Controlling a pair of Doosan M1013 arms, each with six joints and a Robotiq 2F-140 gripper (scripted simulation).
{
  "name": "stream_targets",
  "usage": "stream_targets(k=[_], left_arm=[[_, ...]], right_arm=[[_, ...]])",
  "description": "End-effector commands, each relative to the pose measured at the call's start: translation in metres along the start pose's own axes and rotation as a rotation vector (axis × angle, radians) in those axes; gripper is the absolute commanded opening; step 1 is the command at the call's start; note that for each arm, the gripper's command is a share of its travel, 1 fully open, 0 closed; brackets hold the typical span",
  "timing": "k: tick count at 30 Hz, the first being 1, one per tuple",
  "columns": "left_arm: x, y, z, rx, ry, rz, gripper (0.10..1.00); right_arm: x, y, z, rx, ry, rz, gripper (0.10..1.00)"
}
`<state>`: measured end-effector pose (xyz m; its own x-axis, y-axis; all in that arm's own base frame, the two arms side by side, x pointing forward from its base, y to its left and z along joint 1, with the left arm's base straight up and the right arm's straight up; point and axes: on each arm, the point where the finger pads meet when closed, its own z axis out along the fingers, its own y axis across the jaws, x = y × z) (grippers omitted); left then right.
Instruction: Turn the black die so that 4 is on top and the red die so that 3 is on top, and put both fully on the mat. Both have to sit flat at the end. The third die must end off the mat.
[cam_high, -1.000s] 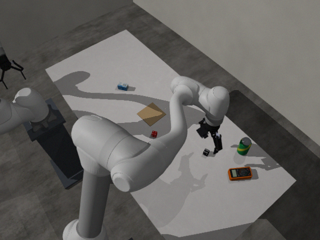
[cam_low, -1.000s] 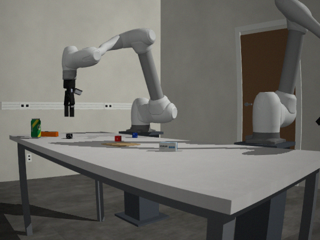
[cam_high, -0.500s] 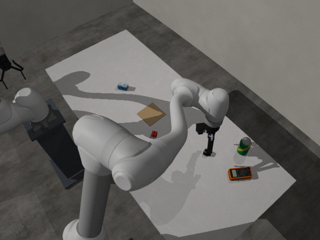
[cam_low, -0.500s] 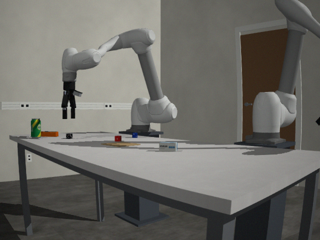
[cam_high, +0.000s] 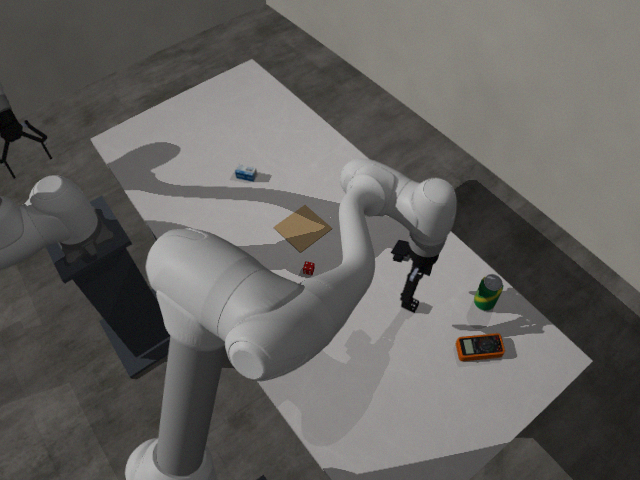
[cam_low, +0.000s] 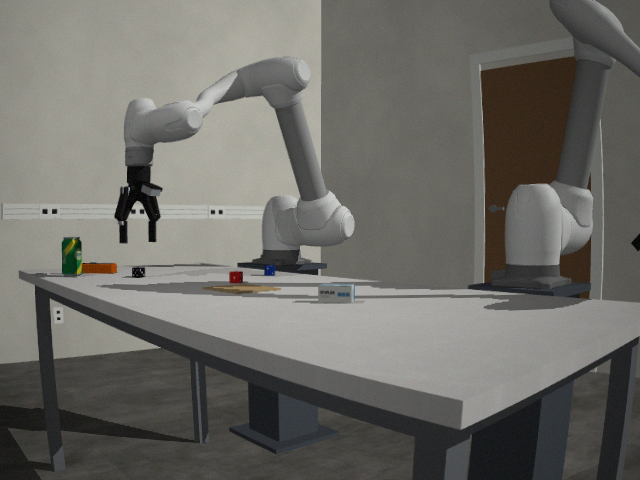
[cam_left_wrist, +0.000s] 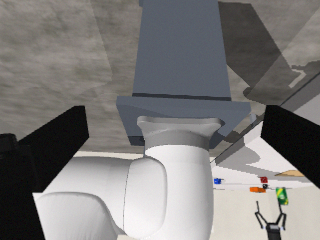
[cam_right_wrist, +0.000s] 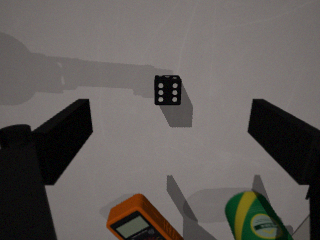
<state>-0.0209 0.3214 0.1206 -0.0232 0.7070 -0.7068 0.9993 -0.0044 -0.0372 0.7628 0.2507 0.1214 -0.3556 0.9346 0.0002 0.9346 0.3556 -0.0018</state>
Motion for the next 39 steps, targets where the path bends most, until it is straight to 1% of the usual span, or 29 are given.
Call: stream_targets(k=[1,24,39], left_arm=[[0.0,0.0,0.0,0.0,0.001,0.0,1.0],[0.0,0.0,0.0,0.0,0.001,0.0,1.0],[0.0,0.0,0.0,0.0,0.001,0.0,1.0]], right_arm=[[0.0,0.001,-0.001,-0.002,0.0,0.001,0.351],[0.0,0.001,-0.001,-0.002,0.0,0.001,0.351],[0.0,0.001,0.01,-0.002,0.0,0.001,0.351]])
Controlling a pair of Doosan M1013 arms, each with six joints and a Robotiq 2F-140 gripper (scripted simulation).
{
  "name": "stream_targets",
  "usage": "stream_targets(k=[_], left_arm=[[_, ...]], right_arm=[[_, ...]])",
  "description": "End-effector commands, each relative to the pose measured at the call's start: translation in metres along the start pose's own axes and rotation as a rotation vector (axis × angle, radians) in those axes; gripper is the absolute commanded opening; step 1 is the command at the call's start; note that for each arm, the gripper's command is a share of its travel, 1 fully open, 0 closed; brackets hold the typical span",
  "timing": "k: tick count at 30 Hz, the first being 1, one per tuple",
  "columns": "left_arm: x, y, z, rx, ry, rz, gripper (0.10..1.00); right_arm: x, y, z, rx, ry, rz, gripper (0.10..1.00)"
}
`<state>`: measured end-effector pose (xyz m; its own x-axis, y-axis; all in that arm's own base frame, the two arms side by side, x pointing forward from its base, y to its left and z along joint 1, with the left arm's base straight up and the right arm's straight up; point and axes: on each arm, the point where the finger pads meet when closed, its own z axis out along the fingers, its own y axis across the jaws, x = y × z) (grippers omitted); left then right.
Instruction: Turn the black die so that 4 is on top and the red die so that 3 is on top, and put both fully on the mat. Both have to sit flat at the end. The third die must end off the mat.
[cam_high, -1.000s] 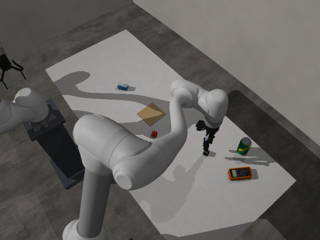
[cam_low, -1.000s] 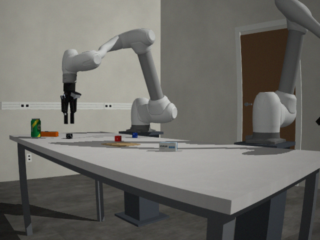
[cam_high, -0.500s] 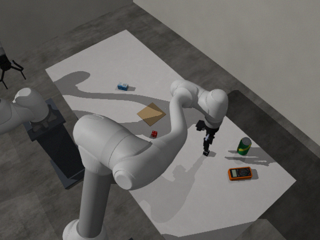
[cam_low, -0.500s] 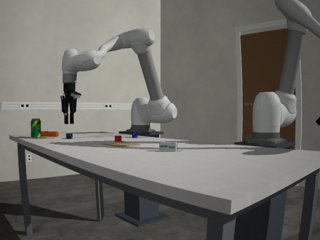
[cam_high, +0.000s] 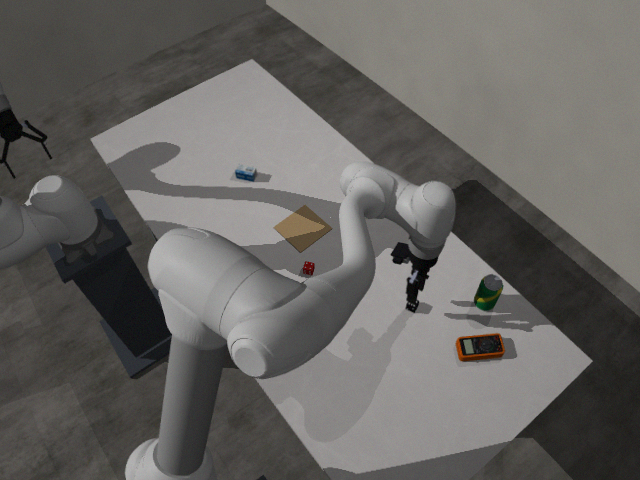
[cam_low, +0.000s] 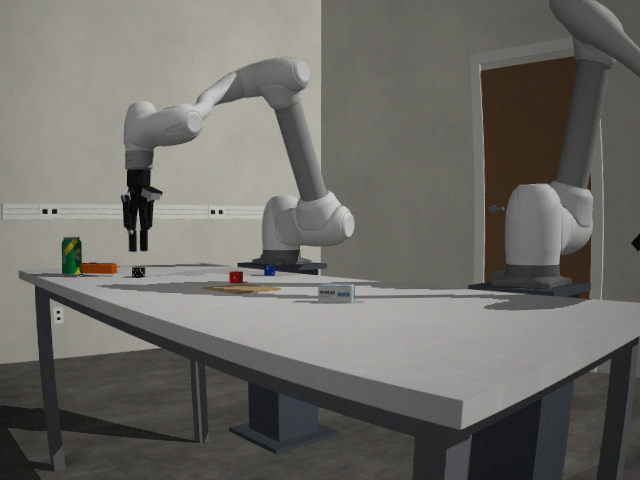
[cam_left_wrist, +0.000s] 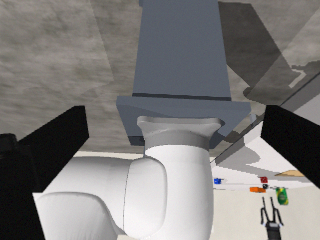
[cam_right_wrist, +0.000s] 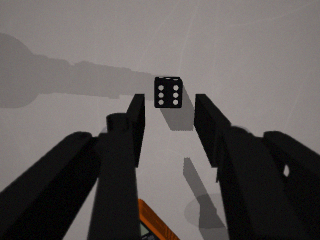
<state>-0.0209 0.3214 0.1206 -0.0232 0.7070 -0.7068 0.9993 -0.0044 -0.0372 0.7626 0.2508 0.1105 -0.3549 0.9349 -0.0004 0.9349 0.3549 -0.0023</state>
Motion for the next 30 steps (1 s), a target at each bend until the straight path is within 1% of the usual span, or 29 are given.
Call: stream_targets(k=[1,15,30], left_arm=[[0.0,0.0,0.0,0.0,0.001,0.0,1.0],[0.0,0.0,0.0,0.0,0.001,0.0,1.0],[0.0,0.0,0.0,0.0,0.001,0.0,1.0]], right_arm=[[0.0,0.001,0.0,-0.002,0.0,0.0,0.351],[0.0,0.001,0.022,-0.002,0.0,0.0,0.351],[0.0,0.001,0.037,-0.002,0.0,0.0,0.351]])
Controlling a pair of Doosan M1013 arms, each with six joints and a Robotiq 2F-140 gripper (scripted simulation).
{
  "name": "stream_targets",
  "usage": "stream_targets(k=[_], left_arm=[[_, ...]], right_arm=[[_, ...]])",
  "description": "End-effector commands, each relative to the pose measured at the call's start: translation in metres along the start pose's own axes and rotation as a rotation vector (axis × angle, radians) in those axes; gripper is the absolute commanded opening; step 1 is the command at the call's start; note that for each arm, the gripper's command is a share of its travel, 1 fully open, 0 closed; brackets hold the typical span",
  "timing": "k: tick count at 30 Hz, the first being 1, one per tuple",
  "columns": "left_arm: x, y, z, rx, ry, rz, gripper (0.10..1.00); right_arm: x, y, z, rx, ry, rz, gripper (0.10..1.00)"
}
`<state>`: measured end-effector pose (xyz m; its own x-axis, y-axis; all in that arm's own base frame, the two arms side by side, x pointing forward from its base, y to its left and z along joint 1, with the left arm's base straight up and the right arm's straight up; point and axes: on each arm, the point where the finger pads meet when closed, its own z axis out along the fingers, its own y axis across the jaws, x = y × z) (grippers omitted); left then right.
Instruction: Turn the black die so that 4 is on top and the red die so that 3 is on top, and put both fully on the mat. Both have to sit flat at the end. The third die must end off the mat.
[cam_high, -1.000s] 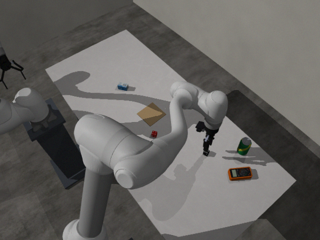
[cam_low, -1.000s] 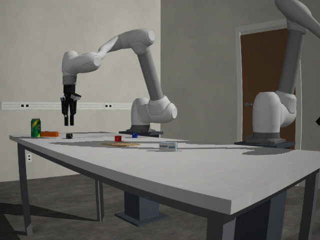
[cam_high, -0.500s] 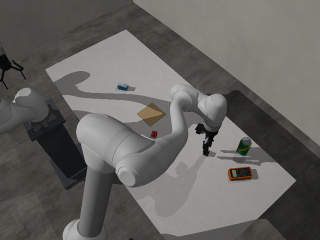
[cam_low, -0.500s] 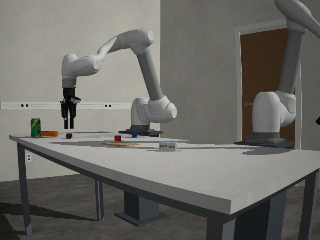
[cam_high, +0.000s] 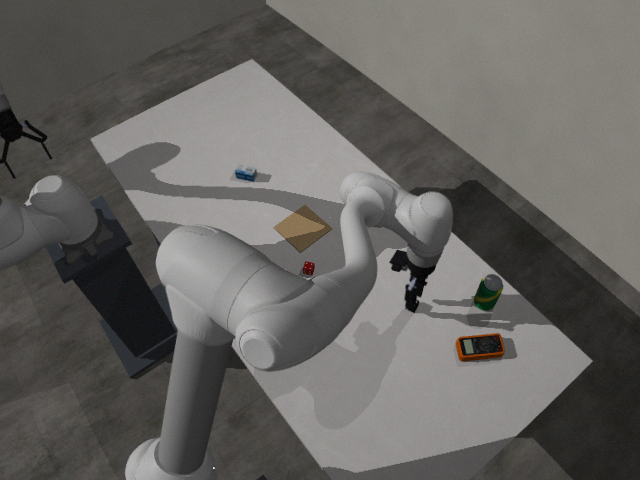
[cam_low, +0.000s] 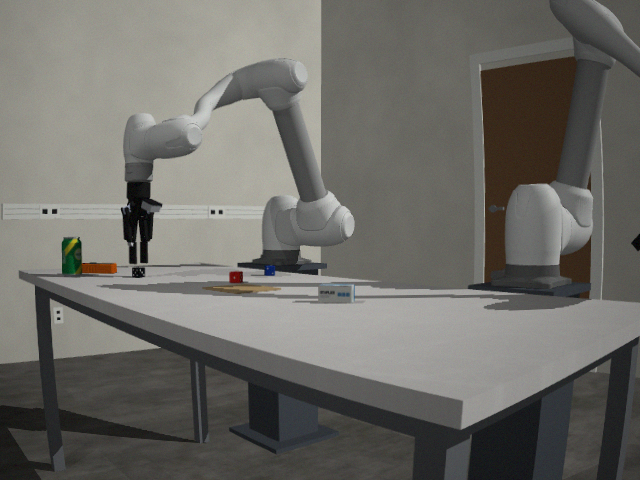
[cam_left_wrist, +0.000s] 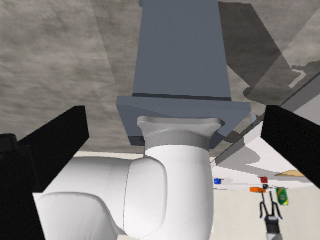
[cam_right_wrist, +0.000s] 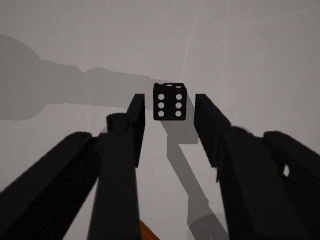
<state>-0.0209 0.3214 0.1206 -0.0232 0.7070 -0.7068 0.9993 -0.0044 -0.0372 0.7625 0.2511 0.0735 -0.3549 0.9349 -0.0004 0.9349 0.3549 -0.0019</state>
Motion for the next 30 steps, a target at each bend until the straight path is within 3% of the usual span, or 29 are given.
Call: stream_targets(k=[1,30], left_arm=[[0.0,-0.0001,-0.0005,0.0,0.001,0.0,1.0],[0.0,-0.0001,-0.0005,0.0,0.001,0.0,1.0]], right_arm=[[0.0001,0.0006,0.0003,-0.002,0.0,0.0,0.351],[0.0002,0.0011,0.0028,-0.002,0.0,0.0,0.351]])
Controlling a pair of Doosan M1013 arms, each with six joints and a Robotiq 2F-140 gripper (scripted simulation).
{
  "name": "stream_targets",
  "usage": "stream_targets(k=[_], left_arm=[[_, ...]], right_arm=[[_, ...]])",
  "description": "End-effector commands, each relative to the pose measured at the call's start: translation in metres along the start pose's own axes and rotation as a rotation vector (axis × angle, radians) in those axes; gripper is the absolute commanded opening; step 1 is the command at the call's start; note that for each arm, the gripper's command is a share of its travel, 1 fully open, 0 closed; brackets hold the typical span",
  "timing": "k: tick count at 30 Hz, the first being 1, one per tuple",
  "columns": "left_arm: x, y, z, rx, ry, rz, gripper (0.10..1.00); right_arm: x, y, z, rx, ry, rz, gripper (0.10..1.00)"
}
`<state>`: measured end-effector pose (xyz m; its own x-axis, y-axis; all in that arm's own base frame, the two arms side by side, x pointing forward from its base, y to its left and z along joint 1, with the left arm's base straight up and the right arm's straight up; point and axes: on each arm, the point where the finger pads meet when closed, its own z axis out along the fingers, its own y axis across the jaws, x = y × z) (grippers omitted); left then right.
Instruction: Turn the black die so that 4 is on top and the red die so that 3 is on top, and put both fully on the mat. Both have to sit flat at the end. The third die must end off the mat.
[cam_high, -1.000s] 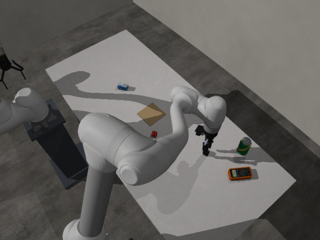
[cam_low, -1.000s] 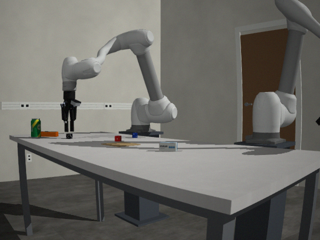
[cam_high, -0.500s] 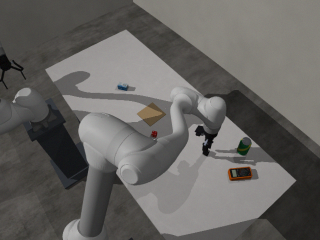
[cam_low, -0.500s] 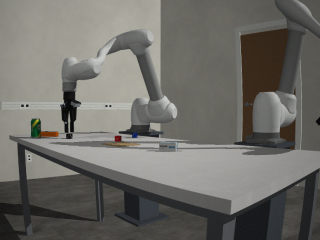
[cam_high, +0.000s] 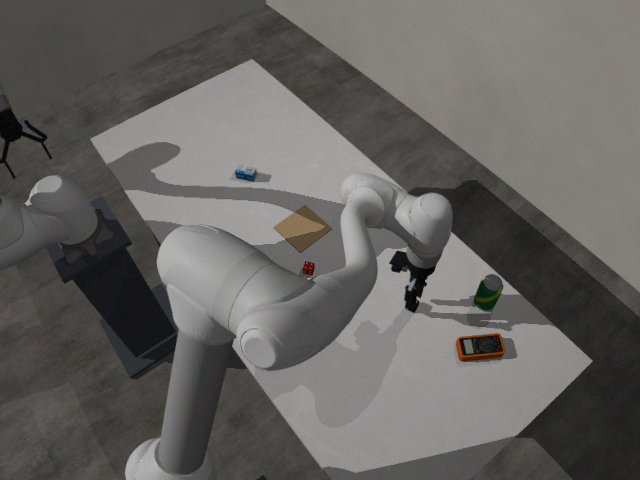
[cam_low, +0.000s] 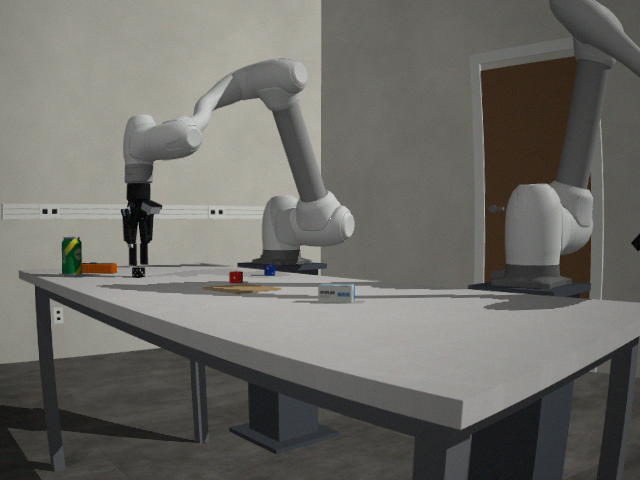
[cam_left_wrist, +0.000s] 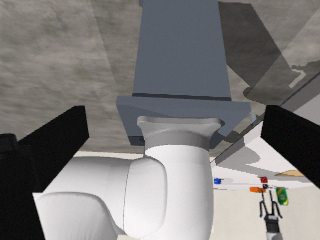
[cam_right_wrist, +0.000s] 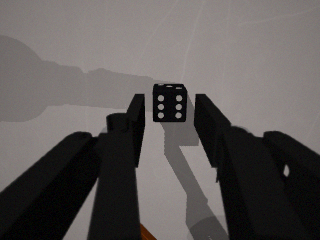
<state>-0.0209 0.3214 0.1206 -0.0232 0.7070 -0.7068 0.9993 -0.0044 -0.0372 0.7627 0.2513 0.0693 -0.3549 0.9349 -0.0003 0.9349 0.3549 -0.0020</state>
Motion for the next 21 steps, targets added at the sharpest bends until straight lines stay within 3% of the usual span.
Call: stream_targets(k=[1,21], left_arm=[[0.0,0.0,0.0,0.0,0.001,0.0,1.0],[0.0,0.0,0.0,0.0,0.001,0.0,1.0]], right_arm=[[0.0,0.001,-0.001,-0.002,0.0,0.0,0.351],[0.0,0.001,0.01,-0.002,0.0,0.0,0.351]])
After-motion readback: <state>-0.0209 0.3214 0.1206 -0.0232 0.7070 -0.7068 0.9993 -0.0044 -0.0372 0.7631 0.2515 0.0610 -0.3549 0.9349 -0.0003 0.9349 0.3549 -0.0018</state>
